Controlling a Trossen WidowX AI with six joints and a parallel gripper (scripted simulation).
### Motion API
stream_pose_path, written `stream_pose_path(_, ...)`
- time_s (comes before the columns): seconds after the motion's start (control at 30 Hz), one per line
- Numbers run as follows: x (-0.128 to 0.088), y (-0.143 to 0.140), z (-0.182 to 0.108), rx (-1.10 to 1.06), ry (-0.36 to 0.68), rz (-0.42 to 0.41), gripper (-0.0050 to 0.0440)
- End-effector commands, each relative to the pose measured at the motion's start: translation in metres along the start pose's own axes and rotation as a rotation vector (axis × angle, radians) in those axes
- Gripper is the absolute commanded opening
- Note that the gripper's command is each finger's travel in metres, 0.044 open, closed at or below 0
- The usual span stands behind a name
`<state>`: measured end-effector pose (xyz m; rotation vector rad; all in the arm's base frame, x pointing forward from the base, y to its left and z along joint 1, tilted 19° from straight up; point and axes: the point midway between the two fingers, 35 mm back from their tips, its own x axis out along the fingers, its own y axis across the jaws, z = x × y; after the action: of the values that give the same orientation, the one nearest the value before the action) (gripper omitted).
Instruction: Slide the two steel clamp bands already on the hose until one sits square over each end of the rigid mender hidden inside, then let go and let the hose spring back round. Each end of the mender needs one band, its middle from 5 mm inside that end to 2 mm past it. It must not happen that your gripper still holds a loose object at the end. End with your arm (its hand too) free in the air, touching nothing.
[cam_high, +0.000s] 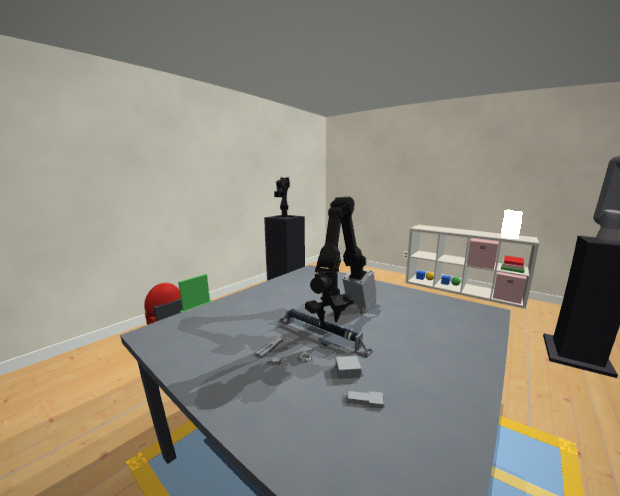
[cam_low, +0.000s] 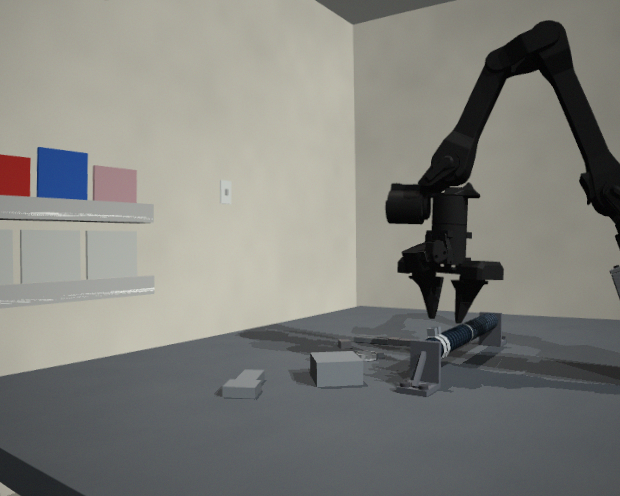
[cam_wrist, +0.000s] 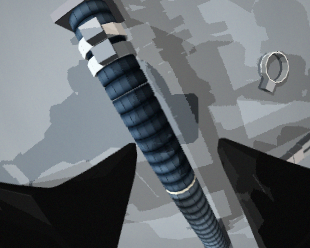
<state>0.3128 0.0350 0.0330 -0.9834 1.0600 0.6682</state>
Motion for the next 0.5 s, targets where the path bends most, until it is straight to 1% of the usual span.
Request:
stream_pose_path(0.0,-0.008,0.003,0.013,0.169,0.001,-0.002,0.0249)
stream_pose_path(0.07,-0.008,0.003,0.013,0.169,0.001,-0.002,0.0249)
stream_pose_path(0.13,-0.011,0.006,0.02,0.312,0.006,0.002,0.0236)
stream_pose_path(0.3,-0.018,0.015,0.034,0.527,0.02,0.006,0.0203)
stream_pose_path(0.43,-0.024,0.022,0.044,0.705,0.03,0.006,0.0107)
stream_pose_path(0.47,-0.026,0.024,0.046,0.75,0.033,0.006,0.009)
